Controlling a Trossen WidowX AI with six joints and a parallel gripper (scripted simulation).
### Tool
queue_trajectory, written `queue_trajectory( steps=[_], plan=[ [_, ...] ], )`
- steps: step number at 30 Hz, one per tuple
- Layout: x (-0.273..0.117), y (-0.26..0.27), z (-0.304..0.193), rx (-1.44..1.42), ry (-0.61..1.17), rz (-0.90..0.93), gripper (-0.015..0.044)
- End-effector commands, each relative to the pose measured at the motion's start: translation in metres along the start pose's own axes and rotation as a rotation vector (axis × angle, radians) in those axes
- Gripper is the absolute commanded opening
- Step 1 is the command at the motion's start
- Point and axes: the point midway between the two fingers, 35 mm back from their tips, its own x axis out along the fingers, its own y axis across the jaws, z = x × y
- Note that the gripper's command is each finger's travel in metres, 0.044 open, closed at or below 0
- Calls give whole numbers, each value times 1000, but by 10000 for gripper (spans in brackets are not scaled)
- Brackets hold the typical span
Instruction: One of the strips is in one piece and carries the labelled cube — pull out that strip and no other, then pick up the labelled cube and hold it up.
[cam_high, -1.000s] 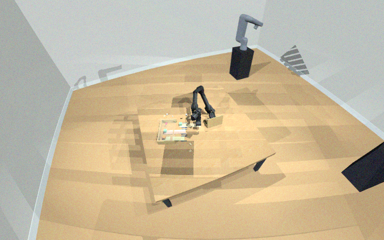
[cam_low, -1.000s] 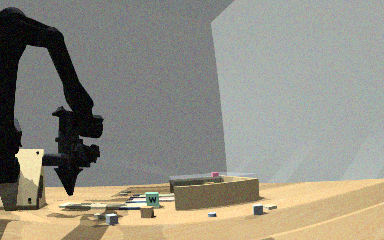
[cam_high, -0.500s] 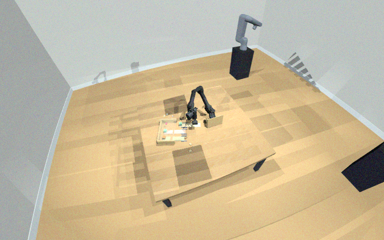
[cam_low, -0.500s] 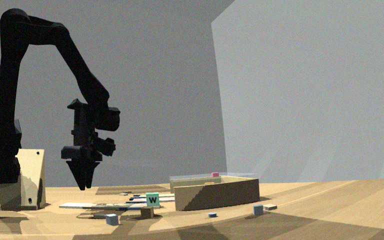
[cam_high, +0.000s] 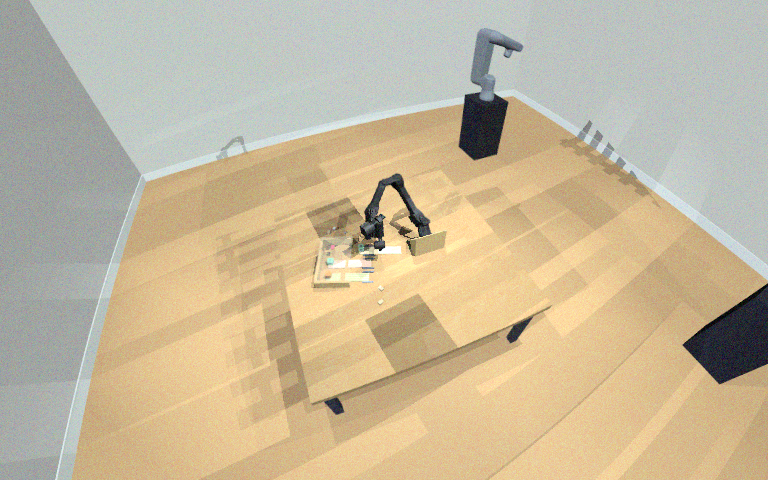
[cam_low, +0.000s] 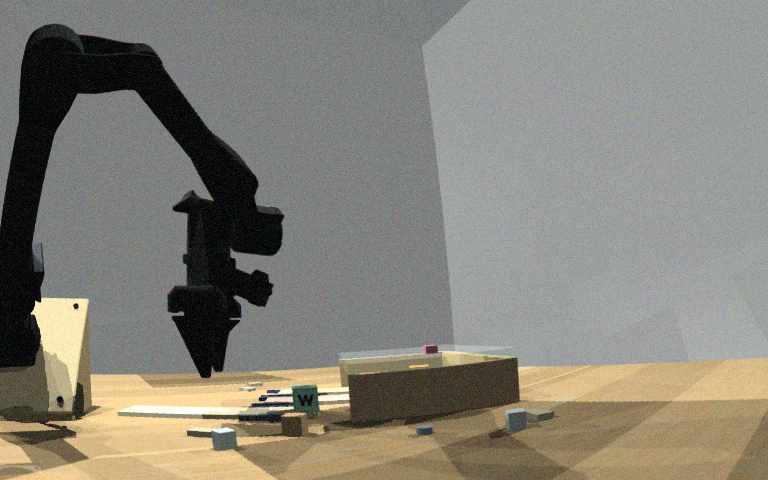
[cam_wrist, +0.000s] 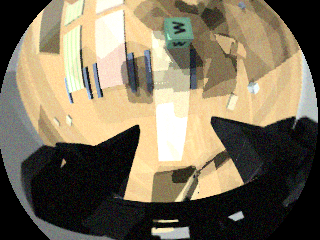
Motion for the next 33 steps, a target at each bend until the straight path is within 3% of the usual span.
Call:
queue_trajectory(
  steps=[1,29,33],
  plan=[
    [-2,-2,15,-4,-6,-4,440],
    [-16,-18,113,0,-9,-4,440],
    [-12,-18,113,0,-9,-4,335]
  ],
)
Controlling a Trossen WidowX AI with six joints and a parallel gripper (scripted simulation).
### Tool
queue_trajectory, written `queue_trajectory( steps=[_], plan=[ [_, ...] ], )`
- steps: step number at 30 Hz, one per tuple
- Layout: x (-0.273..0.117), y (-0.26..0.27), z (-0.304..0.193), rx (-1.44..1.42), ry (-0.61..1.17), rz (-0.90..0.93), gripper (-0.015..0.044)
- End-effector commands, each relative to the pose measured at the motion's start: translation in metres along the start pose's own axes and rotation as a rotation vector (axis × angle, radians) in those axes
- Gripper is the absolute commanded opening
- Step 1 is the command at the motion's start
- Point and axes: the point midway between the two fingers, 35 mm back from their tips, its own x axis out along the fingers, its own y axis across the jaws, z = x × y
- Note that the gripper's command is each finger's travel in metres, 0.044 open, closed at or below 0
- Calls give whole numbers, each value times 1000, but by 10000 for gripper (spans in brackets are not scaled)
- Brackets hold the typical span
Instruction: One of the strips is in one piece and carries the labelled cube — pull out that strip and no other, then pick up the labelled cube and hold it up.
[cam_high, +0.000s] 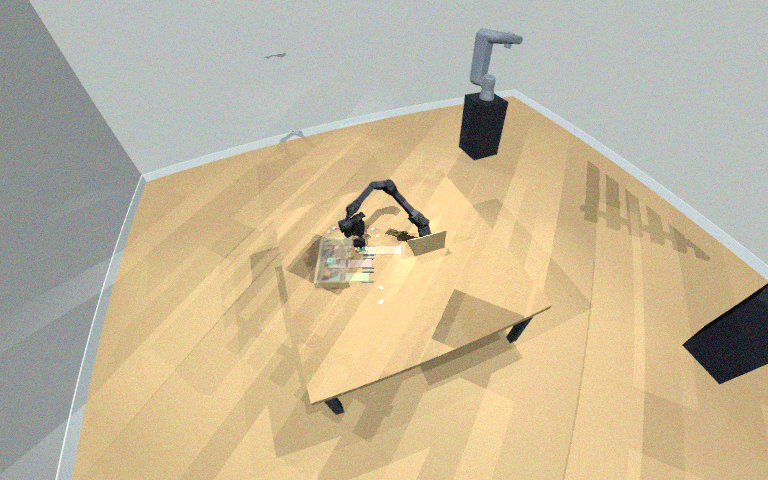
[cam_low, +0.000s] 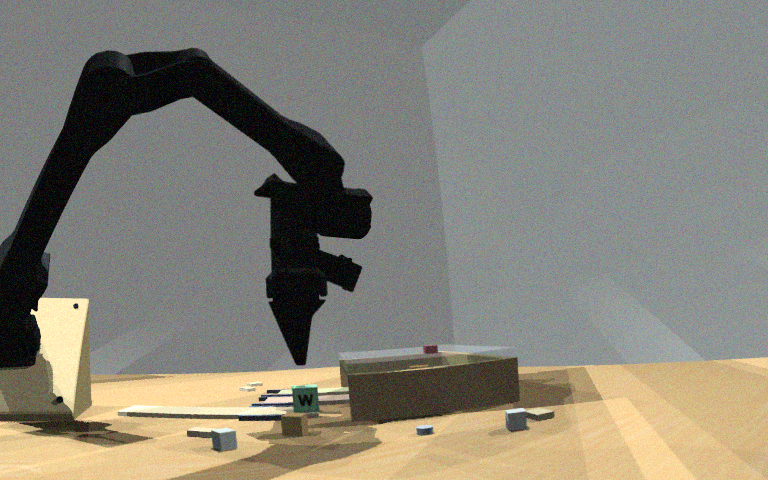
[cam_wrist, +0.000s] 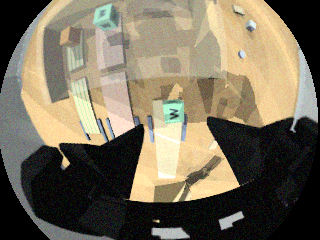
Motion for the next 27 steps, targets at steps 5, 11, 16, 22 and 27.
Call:
queue_trajectory(
  steps=[5,11,16,22,27],
  plan=[
    [10,-1,3,-5,-3,-4,250],
    [20,-1,3,-5,-3,-4,250],
    [28,-1,3,-5,-3,-4,250],
    [38,-1,3,-5,-4,-5,250],
    [46,-2,3,-5,-4,-6,250]
  ],
)
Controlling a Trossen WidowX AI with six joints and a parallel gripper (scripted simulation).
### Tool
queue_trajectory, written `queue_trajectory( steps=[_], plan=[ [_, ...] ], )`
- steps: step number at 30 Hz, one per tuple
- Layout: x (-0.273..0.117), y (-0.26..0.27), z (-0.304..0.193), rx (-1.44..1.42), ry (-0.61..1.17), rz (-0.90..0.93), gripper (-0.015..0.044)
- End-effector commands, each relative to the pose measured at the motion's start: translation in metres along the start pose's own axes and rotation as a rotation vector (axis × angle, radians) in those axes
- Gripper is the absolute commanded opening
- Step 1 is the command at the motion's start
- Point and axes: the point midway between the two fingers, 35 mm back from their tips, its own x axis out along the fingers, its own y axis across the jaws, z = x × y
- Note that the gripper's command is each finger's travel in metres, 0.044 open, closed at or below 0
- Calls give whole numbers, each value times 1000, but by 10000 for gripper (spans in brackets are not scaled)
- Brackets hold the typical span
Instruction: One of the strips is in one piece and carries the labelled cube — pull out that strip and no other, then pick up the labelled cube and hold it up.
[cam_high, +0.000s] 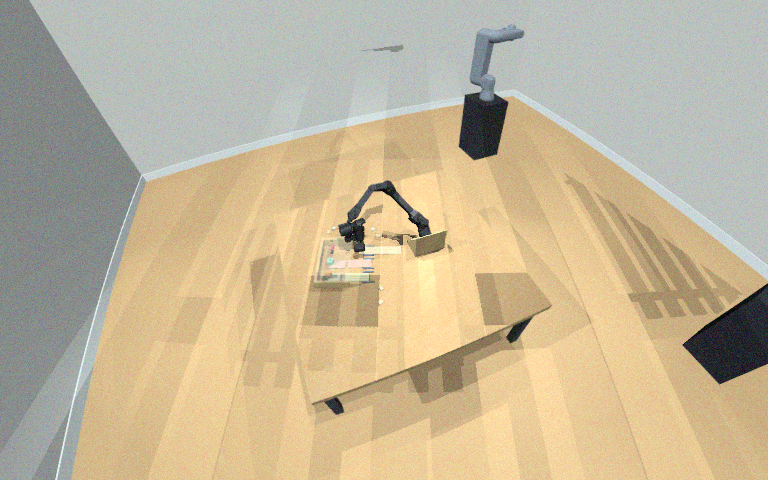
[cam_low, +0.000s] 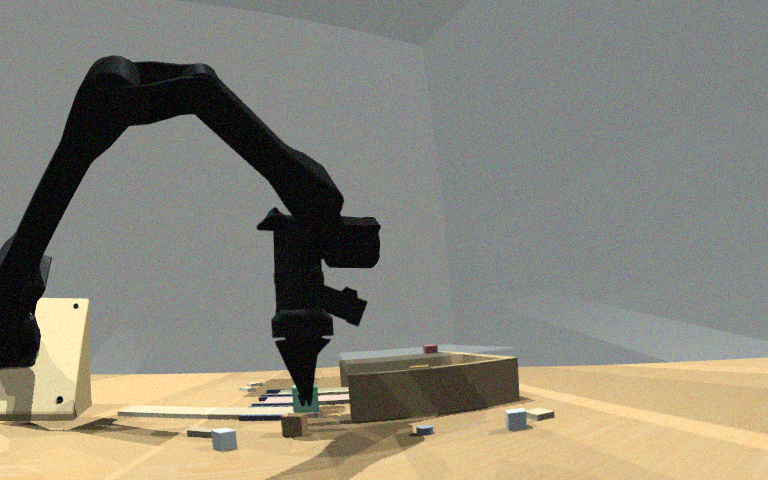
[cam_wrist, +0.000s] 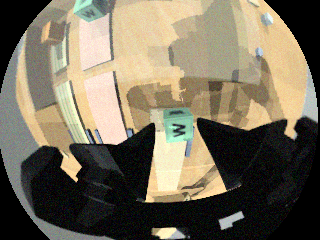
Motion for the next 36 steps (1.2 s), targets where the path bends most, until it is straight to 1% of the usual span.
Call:
queue_trajectory(
  steps=[1,7,11,17,21,31,36],
  plan=[
    [7,-1,-1,-9,0,-8,250],
    [12,-1,-2,-9,0,-8,250],
    [10,-1,-1,0,1,-2,145],
    [10,-1,-1,0,1,-2,105],
    [7,-1,-4,-1,2,-2,0],
    [-30,1,-58,-11,4,-5,0],
    [-32,0,-64,-12,4,-6,0]
  ],
)
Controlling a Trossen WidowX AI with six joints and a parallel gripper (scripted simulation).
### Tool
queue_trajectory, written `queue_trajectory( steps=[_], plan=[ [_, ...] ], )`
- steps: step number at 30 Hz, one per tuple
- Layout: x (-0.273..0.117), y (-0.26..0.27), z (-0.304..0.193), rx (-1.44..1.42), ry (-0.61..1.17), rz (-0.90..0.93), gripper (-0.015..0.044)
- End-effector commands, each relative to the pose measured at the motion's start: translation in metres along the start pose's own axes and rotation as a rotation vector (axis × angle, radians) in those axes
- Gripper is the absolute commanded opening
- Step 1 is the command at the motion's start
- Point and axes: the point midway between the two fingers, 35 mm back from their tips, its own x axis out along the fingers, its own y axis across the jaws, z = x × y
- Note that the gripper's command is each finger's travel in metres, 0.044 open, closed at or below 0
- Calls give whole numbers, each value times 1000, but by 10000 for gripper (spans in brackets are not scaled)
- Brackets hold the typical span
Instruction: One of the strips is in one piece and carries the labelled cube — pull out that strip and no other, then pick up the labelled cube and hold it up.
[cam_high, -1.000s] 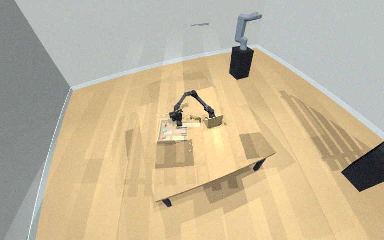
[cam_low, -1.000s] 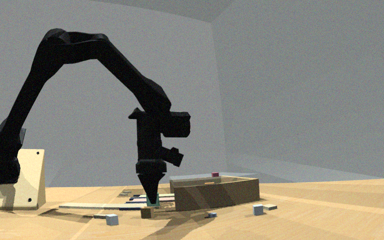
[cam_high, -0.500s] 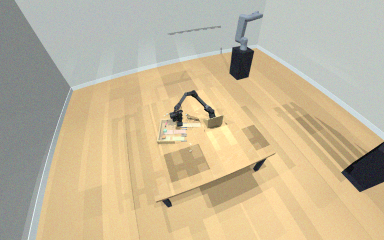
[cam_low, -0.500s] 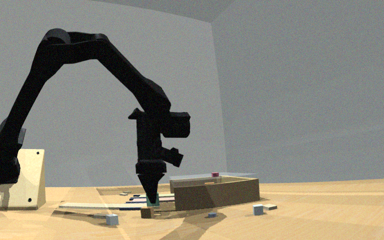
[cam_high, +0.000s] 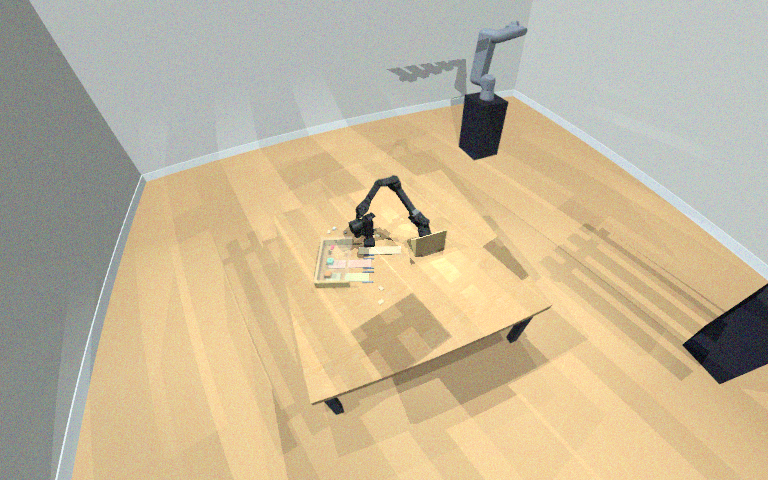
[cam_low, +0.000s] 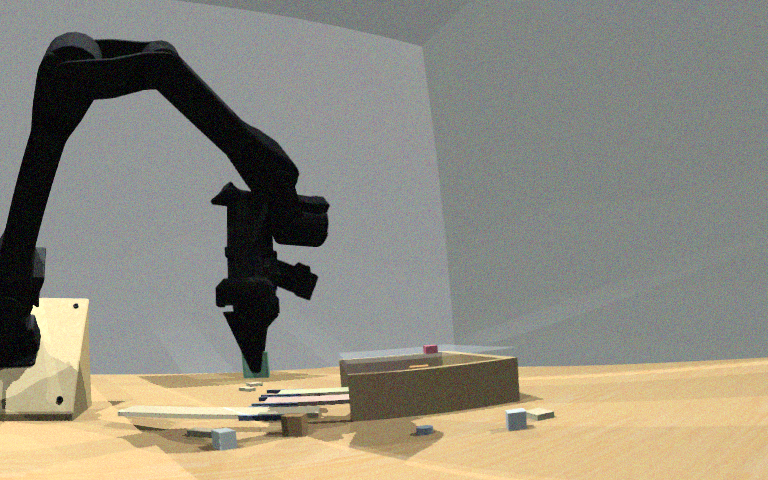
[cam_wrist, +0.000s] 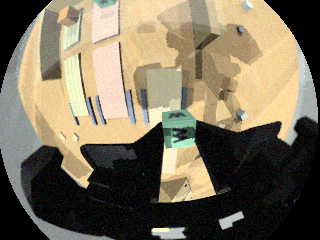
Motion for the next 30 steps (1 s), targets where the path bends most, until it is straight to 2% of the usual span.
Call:
queue_trajectory(
  steps=[1,9,16,30],
  plan=[
    [0,0,-10,3,10,1,0],
    [-1,0,-30,2,11,1,0],
    [-35,0,-30,2,11,3,0],
    [-36,0,-30,2,11,2,0]
  ],
)
